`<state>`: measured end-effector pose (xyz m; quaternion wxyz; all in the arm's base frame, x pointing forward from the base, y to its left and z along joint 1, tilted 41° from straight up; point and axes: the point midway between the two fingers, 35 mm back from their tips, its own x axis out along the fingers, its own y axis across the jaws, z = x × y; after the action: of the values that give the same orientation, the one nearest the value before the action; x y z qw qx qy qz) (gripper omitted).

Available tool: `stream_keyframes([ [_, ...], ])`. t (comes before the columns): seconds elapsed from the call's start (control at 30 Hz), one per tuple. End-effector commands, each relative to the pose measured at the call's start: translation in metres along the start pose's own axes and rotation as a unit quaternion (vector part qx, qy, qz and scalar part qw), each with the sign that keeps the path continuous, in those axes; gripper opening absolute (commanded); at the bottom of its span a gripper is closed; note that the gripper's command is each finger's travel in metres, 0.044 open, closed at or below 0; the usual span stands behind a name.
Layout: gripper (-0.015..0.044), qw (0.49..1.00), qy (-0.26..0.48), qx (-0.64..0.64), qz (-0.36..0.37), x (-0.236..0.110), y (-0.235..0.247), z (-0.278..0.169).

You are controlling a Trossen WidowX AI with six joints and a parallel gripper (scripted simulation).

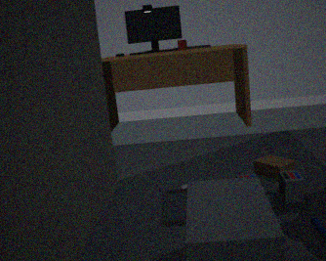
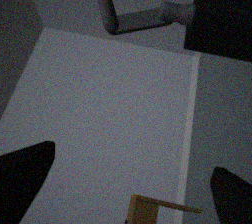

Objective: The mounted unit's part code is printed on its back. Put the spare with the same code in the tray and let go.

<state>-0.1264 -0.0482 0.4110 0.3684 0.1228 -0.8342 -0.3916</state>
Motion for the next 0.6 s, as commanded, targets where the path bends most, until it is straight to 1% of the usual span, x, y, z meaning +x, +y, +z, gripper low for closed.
stream_keyframes([
  [0.0, 0.0426, 1.0, 0.0, 0.0, 0.0, 0.0, 0.0, 0.0],
  [0.03, 0.044, 1.0, 0.0, 0.0, 0.0, 0.0, 0.0, 0.0],
  [0.2, 0.044, 1.0, 0.002, -0.001, 0.0, 0.0, 0.0, -0.001],
  [0.27, 0.044, 1.0, 0.019, -0.012, -0.003, 0.003, 0.0, -0.012],
  [0.33, 0.044, 0.998, 0.052, -0.034, -0.007, 0.006, 0.001, -0.034],
  [0.43, 0.044, 0.99, 0.121, -0.074, -0.014, 0.009, 0.0, -0.079],
  [0.57, 0.044, 0.977, 0.181, -0.115, -0.016, 0.006, -0.003, -0.119],
])
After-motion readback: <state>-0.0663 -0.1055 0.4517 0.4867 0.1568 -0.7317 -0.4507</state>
